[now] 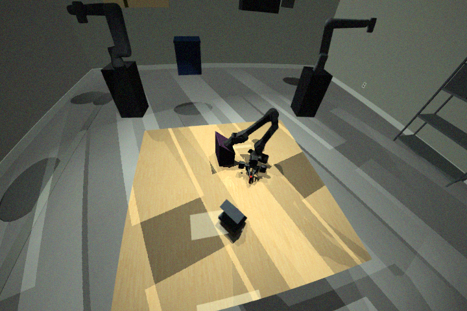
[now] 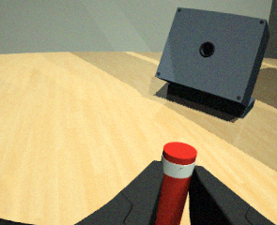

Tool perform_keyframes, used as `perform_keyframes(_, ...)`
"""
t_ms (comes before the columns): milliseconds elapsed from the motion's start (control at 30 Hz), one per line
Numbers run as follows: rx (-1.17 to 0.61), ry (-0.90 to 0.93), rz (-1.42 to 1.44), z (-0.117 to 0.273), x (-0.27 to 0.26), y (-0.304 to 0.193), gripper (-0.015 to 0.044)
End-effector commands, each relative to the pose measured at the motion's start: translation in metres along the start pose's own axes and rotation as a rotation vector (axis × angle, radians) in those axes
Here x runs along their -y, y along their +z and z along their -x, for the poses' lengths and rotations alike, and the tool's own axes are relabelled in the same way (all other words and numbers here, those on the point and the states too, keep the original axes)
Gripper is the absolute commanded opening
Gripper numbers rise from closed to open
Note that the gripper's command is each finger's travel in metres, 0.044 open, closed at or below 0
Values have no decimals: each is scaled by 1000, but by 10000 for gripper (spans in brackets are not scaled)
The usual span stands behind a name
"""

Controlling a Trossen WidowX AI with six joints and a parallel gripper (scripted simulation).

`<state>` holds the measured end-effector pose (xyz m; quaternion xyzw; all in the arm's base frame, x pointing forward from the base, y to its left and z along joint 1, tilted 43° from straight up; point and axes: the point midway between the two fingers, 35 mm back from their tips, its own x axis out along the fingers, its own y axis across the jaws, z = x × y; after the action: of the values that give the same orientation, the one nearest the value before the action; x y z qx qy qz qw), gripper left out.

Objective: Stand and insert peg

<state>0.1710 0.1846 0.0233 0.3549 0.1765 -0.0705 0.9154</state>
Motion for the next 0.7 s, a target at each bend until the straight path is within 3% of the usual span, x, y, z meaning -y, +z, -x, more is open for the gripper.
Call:
perform_keyframes(0,-1,0,0,1,0,-2,51)
perform_keyframes(667,26,1,-9,5,2,-4,51)
